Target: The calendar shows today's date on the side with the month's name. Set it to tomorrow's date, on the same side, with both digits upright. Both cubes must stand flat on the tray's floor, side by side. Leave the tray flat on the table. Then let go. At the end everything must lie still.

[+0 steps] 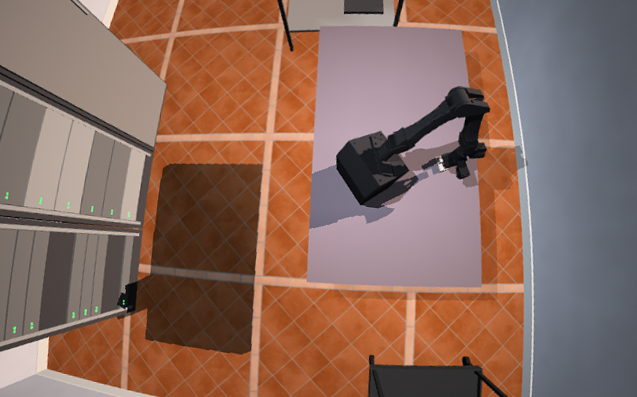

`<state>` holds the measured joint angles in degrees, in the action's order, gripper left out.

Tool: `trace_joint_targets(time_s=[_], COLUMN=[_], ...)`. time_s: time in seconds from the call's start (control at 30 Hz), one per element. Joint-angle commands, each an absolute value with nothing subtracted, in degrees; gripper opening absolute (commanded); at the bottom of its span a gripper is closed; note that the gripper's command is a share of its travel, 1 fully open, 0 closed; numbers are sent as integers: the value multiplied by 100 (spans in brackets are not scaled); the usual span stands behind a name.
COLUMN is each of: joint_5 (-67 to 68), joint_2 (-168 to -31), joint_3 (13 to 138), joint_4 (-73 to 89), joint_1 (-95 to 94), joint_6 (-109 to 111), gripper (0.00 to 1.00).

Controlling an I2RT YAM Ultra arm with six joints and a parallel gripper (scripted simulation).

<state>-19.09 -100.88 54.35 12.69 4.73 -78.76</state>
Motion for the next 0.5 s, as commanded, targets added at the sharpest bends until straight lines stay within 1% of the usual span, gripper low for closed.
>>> trace_joint_targets(time_s=[0.0,0.47], joint_5=[-1828,-1807], joint_2=[-10212,-10365], joint_3=[5404,5544], joint_4=[1196,1029], joint_1=[451,384], joint_6=[-7914,-7962], gripper=[27,27])
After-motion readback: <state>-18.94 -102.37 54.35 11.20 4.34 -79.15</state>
